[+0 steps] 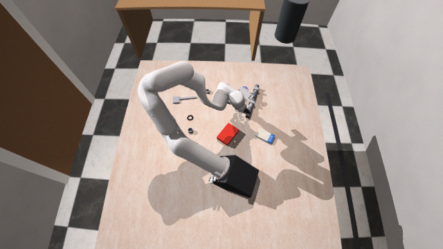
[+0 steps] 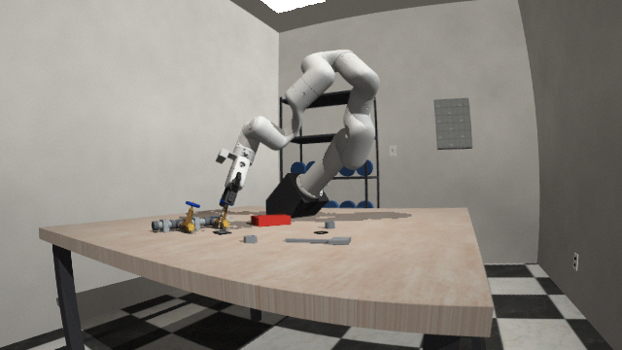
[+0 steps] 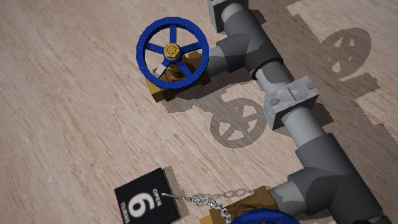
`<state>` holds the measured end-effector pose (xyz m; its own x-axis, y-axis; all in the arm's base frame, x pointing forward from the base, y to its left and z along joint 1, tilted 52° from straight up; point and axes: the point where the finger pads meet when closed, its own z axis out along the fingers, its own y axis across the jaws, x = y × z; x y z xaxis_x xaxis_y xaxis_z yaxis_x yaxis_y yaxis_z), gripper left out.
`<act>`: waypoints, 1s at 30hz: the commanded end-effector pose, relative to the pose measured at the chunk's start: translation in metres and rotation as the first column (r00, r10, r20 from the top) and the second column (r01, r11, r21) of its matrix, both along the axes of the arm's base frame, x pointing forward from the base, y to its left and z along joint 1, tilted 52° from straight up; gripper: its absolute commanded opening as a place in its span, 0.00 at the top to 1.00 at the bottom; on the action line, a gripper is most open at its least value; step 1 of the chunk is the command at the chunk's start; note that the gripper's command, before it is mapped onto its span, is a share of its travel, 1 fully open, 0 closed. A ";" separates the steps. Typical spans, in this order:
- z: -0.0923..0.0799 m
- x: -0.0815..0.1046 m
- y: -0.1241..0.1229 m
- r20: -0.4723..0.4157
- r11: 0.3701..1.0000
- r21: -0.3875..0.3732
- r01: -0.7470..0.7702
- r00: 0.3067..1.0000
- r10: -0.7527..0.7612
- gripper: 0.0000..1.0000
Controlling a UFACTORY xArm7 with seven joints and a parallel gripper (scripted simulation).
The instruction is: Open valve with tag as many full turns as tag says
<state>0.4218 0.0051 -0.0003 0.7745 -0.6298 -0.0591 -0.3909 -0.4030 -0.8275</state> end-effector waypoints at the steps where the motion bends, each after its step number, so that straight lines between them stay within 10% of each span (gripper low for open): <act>1: 0.000 0.001 -0.002 -0.213 0.983 0.112 0.148 0.969 -0.122 0.00; 12: 0.000 0.001 -0.002 -0.569 0.876 0.219 0.430 0.786 -0.243 0.00; 30: 0.001 0.001 -0.003 -0.579 0.872 0.220 0.437 0.778 -0.243 0.00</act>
<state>0.4218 0.0051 -0.0002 0.3024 -0.7098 -0.6362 -0.8551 0.0929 -0.5101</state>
